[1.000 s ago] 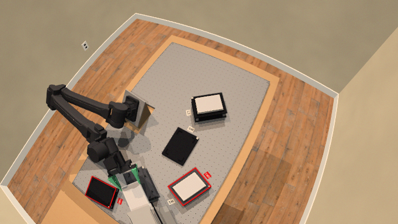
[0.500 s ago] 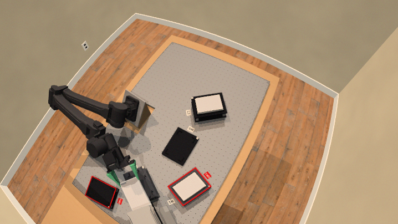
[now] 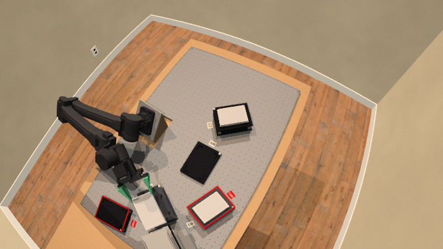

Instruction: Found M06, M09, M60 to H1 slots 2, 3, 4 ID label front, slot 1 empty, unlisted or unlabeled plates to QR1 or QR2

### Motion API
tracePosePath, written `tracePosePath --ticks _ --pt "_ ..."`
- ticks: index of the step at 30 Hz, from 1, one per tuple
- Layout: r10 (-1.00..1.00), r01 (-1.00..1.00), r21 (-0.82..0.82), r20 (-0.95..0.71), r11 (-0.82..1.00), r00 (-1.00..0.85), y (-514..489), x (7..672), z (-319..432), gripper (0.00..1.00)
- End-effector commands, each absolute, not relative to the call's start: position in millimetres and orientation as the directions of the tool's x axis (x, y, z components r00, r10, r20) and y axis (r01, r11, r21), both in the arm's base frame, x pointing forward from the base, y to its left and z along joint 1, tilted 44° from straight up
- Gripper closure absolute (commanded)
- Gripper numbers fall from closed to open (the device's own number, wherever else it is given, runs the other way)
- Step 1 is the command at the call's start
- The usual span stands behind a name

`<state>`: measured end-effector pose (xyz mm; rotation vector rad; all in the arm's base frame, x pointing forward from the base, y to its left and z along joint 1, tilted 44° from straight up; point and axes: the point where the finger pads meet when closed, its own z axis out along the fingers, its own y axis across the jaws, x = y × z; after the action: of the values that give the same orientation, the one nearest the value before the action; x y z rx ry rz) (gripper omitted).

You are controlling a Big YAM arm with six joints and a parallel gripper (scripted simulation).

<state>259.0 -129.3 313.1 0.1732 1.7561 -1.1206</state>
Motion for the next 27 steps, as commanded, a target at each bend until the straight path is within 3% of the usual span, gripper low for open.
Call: tracePosePath --ticks 1,27 --pt "-0.364 0.576 -0.58 -0.813 0.576 -0.455 -124 257 321 0.14" --pt "-0.363 0.577 -0.579 -0.814 0.576 -0.454 -117 232 304 0.14"
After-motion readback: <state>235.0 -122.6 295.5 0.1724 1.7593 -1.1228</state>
